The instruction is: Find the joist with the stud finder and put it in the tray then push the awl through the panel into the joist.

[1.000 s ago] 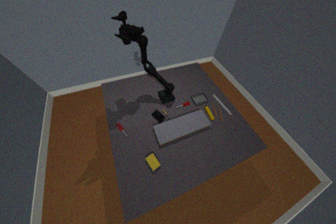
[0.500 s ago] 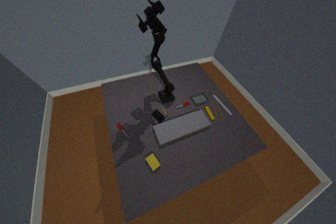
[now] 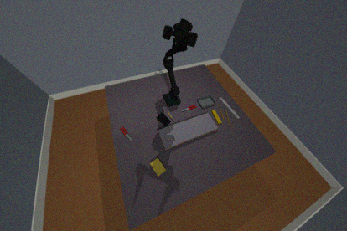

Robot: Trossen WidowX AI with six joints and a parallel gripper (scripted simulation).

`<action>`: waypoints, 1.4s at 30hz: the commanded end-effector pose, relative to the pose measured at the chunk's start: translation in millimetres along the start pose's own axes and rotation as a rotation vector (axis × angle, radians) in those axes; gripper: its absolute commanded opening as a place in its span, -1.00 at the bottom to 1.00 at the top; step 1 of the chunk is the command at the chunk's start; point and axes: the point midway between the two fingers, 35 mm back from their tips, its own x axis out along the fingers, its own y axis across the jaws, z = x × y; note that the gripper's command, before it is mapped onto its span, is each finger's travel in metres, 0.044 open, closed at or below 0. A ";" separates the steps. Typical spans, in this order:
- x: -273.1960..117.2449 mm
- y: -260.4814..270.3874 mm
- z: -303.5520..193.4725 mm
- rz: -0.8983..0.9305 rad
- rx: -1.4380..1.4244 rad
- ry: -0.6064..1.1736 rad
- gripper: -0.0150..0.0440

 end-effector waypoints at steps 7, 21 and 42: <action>24.5 83.8 -150.7 0.259 -0.508 0.291 1.00; -11.4 74.6 -356.5 0.563 -0.816 0.774 1.00; -238.5 -15.6 -545.1 1.223 -0.575 1.606 1.00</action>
